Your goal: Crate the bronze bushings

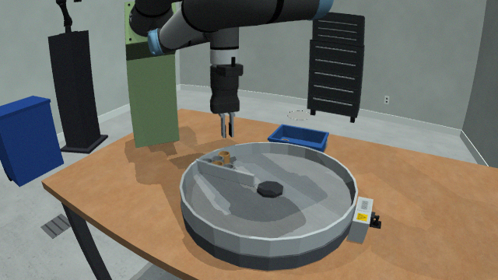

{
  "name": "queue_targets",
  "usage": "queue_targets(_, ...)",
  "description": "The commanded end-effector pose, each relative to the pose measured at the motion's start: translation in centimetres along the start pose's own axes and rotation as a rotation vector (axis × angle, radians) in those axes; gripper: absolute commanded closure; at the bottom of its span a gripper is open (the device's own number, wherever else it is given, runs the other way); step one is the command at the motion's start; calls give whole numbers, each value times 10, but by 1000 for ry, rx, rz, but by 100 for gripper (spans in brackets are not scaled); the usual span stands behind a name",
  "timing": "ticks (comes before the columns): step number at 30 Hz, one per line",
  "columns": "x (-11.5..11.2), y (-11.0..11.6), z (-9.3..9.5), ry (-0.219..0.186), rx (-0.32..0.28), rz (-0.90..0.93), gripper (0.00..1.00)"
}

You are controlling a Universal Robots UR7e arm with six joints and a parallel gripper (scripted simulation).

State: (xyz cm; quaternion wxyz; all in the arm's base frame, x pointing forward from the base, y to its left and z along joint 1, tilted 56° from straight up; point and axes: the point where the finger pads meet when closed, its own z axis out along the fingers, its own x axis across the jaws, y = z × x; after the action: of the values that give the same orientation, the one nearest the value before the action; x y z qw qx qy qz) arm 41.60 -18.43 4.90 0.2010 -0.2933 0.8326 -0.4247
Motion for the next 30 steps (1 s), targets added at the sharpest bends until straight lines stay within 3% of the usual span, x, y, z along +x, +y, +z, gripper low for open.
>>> queue_targets(1, 0, -1, 0, -3, 1, -1, 60)
queue_targets(7, 0, -1, 0, -3, 1, -1, 60)
queue_targets(12, 0, -1, 18, -2, 1, -1, 60)
queue_targets(24, 0, -1, 18, -2, 1, -1, 60)
queue_targets(30, 0, -1, 35, -2, 1, -1, 60)
